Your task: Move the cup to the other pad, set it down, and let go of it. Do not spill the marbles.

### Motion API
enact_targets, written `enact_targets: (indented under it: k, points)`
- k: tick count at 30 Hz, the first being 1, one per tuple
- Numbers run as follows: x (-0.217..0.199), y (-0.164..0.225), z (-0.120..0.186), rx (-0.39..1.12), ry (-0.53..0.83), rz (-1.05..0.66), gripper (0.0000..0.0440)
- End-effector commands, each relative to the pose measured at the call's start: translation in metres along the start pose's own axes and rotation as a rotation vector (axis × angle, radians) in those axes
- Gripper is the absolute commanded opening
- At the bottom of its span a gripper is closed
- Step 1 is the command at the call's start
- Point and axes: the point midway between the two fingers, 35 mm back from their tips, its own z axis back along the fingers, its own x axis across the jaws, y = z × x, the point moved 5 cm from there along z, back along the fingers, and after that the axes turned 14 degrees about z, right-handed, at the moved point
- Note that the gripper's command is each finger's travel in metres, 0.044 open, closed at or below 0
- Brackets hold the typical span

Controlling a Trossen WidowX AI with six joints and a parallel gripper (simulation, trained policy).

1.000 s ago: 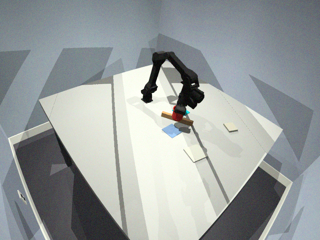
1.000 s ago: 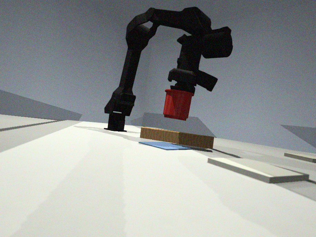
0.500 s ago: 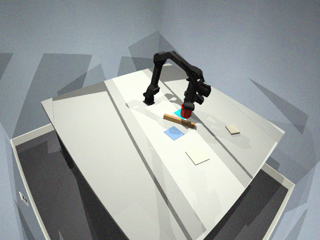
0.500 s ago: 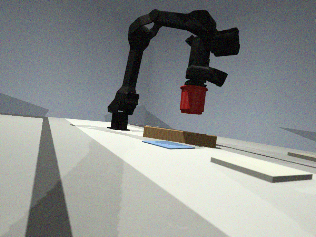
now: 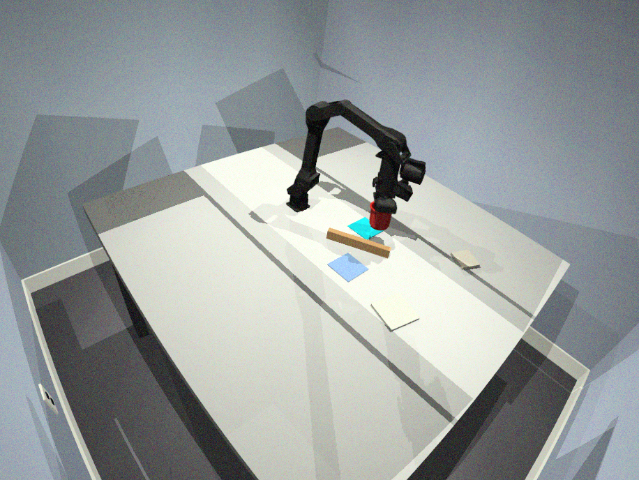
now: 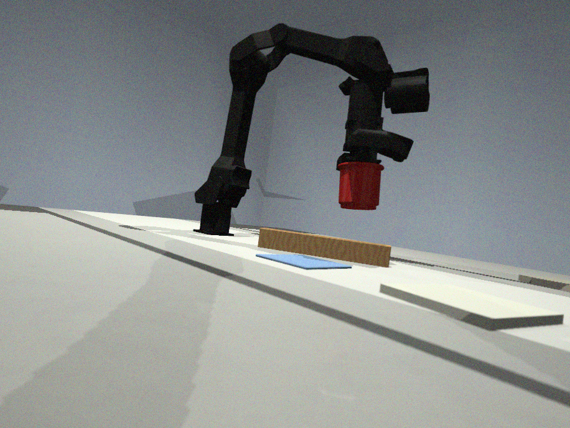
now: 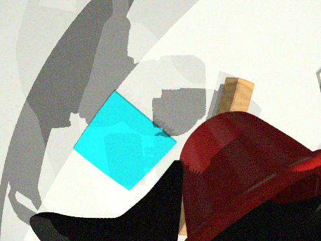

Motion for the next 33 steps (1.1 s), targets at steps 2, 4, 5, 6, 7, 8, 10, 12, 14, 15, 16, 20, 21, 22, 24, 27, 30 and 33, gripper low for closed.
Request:
enact_targets:
  k: [2, 4, 5, 6, 7, 8, 10, 12, 14, 15, 16, 20, 21, 22, 24, 27, 30, 33]
  points:
    - [0.012, -0.005, -0.003, -0.009, 0.005, 0.011, 0.0000]
    - [0.018, -0.008, -0.004, -0.013, 0.007, 0.017, 0.0000]
    - [0.021, -0.009, -0.005, -0.015, 0.007, 0.019, 0.0000]
    - [0.024, -0.010, -0.006, -0.017, 0.008, 0.022, 0.0000]
    - [0.026, -0.011, -0.007, -0.018, 0.009, 0.024, 0.0000]
    - [0.029, -0.011, -0.008, -0.019, 0.010, 0.026, 0.0000]
    - [0.034, -0.012, -0.010, -0.021, 0.011, 0.028, 0.0000]
    - [0.039, -0.012, -0.014, -0.023, 0.013, 0.029, 0.0000]
    - [0.043, -0.012, -0.018, -0.023, 0.014, 0.029, 0.0000]
    - [0.045, -0.012, -0.020, -0.023, 0.014, 0.028, 0.0000]
    - [0.047, -0.012, -0.022, -0.023, 0.014, 0.027, 0.0000]
    - [0.054, -0.010, -0.031, -0.023, 0.015, 0.021, 0.0000]
    - [0.055, -0.009, -0.034, -0.023, 0.015, 0.019, 0.0000]
    - [0.057, -0.008, -0.036, -0.023, 0.015, 0.016, 0.0000]
    - [0.061, -0.007, -0.041, -0.023, 0.015, 0.012, 0.0000]
    - [0.066, -0.005, -0.048, -0.023, 0.016, 0.005, 0.0000]
    - [0.071, -0.002, -0.055, -0.020, 0.015, -0.002, 0.0000]
    - [0.076, 0.001, -0.061, -0.015, 0.014, -0.008, 0.0003]
